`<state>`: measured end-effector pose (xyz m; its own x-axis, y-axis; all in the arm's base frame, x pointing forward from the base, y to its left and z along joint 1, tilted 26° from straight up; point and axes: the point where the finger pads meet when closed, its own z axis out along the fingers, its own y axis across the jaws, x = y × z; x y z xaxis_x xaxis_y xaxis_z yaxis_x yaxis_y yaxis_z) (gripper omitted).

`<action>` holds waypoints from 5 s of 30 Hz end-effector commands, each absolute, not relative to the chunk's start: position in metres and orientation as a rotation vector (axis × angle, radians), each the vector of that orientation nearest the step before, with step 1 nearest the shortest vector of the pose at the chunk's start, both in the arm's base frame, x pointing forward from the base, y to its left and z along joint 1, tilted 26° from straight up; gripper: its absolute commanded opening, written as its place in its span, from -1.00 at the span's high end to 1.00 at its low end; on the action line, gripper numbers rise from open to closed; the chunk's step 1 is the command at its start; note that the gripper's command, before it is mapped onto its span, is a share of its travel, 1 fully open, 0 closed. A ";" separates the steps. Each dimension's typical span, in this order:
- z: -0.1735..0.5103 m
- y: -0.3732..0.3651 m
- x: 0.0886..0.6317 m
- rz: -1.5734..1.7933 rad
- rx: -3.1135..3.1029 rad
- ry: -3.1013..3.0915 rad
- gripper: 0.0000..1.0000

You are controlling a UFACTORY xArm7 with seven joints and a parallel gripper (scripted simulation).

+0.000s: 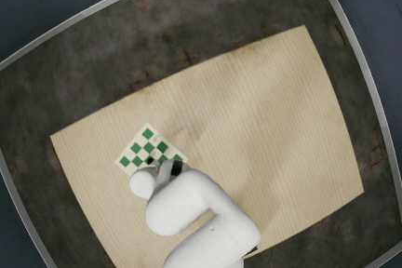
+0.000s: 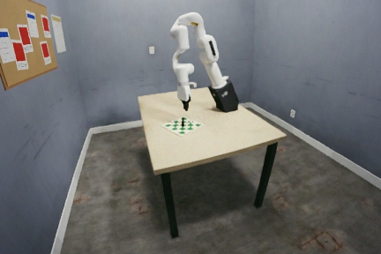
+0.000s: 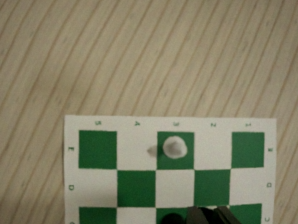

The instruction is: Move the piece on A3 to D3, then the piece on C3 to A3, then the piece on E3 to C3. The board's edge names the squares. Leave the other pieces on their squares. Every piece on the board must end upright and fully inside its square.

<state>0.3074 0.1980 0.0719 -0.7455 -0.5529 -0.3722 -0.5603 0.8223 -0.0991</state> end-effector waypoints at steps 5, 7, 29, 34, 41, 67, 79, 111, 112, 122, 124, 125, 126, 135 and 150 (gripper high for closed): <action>0.072 0.199 0.308 -0.039 -0.796 2.565 1.00; 0.072 0.199 0.308 -0.039 -0.796 2.565 1.00; 0.057 0.201 0.315 -0.039 -0.796 2.564 1.00; 0.053 0.201 0.317 -0.039 -0.796 2.564 1.00; 0.040 0.203 0.324 -0.039 -0.796 2.564 1.00; -0.016 0.209 0.349 -0.039 -0.796 2.565 1.00; -0.016 0.209 0.350 -0.039 -0.796 2.565 1.00; -0.016 0.210 0.350 -0.039 -0.796 2.565 1.00; -0.016 0.210 0.350 -0.039 -0.796 2.565 1.00; -0.016 0.211 0.349 -0.039 -0.798 2.564 1.00; -0.016 0.211 0.349 -0.039 -0.798 2.564 1.00; -0.016 0.211 0.349 -0.039 -0.798 2.564 1.00; -0.016 0.211 0.349 -0.039 -0.798 2.564 1.00; -0.016 0.211 0.349 -0.039 -0.798 2.564 1.00; -0.017 0.211 0.349 -0.039 -0.798 2.564 1.00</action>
<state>0.3489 0.2105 -0.0170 -0.7312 -0.5445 -0.4111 -0.5315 0.8324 -0.1572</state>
